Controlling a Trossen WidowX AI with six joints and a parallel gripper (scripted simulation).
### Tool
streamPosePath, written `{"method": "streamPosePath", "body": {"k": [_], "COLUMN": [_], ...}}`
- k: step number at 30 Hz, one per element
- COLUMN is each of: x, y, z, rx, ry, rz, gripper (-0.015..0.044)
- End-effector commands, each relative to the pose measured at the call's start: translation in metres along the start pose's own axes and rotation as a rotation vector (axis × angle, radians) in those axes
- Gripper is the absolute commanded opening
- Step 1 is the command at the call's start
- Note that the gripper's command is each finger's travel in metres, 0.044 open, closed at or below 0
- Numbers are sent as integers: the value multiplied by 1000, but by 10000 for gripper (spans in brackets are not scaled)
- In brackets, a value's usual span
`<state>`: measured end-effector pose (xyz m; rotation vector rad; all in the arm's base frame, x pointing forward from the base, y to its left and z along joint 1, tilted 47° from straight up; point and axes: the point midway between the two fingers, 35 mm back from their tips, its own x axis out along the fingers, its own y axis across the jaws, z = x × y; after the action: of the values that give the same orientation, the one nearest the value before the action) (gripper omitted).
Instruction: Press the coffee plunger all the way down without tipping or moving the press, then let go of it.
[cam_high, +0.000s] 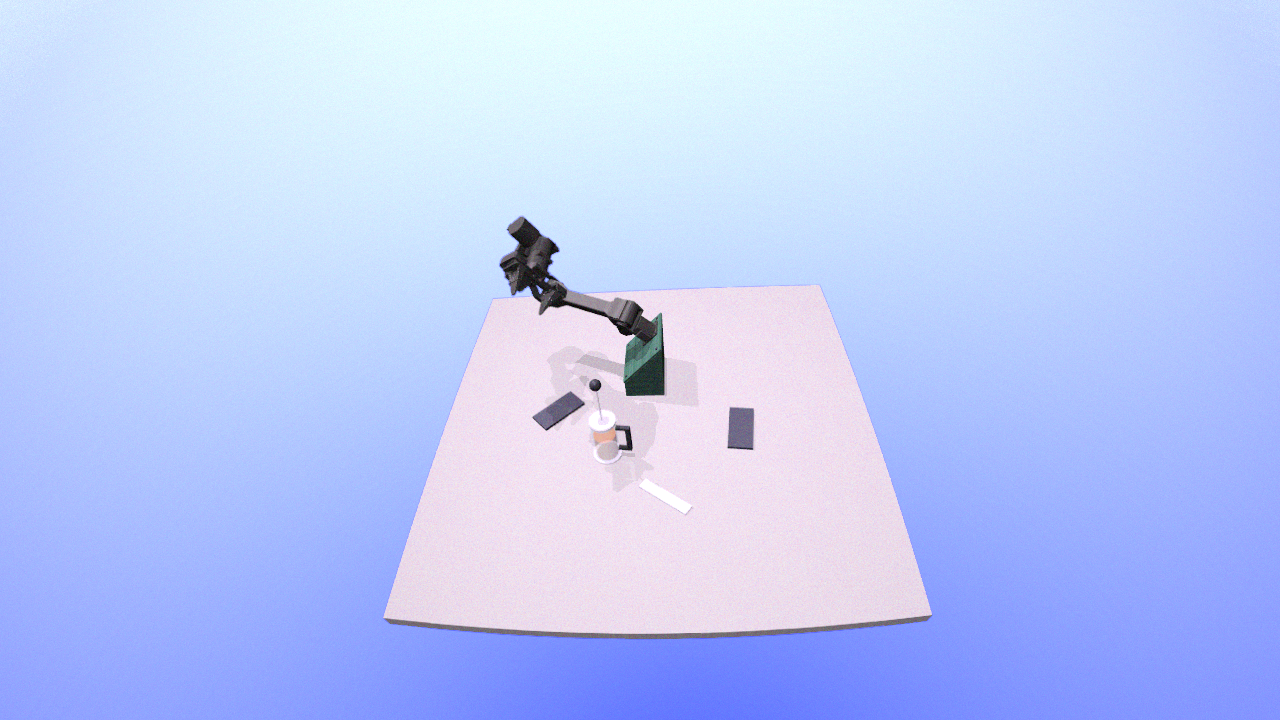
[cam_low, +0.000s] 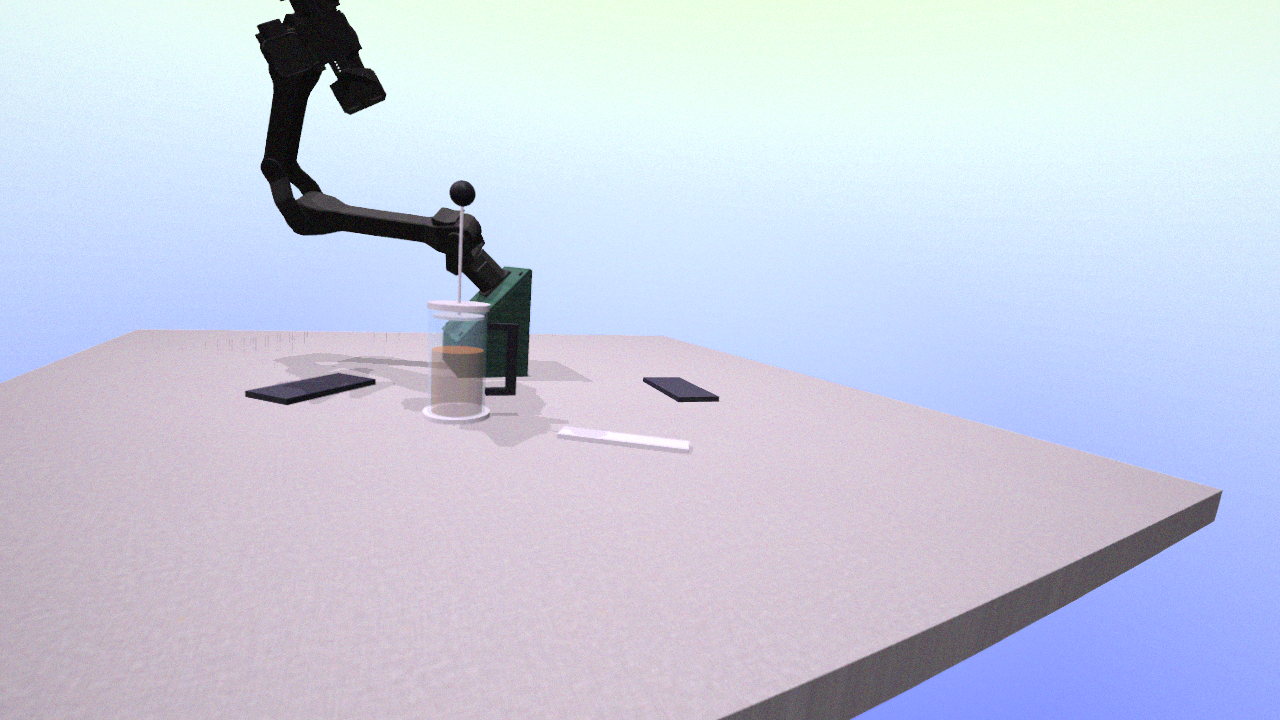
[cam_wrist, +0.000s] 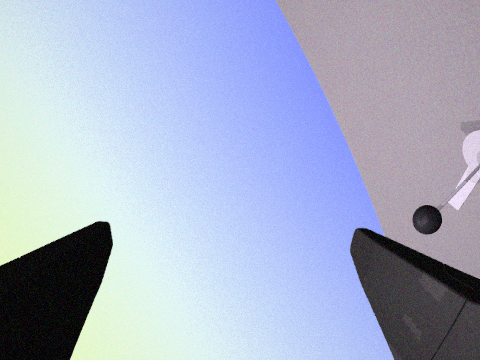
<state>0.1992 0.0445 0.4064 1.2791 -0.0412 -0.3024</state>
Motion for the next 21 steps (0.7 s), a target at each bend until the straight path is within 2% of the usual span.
{"method": "streamPosePath", "body": {"k": [1,11,21], "x": [32,63,85], "y": [-31,-82,-142], "z": [-51,-93,-116], "rx": [-554,-1257,-1930], "ry": [-75,-128,-122], "rz": [-75,-201,-368], "gripper": [440,440,440]}}
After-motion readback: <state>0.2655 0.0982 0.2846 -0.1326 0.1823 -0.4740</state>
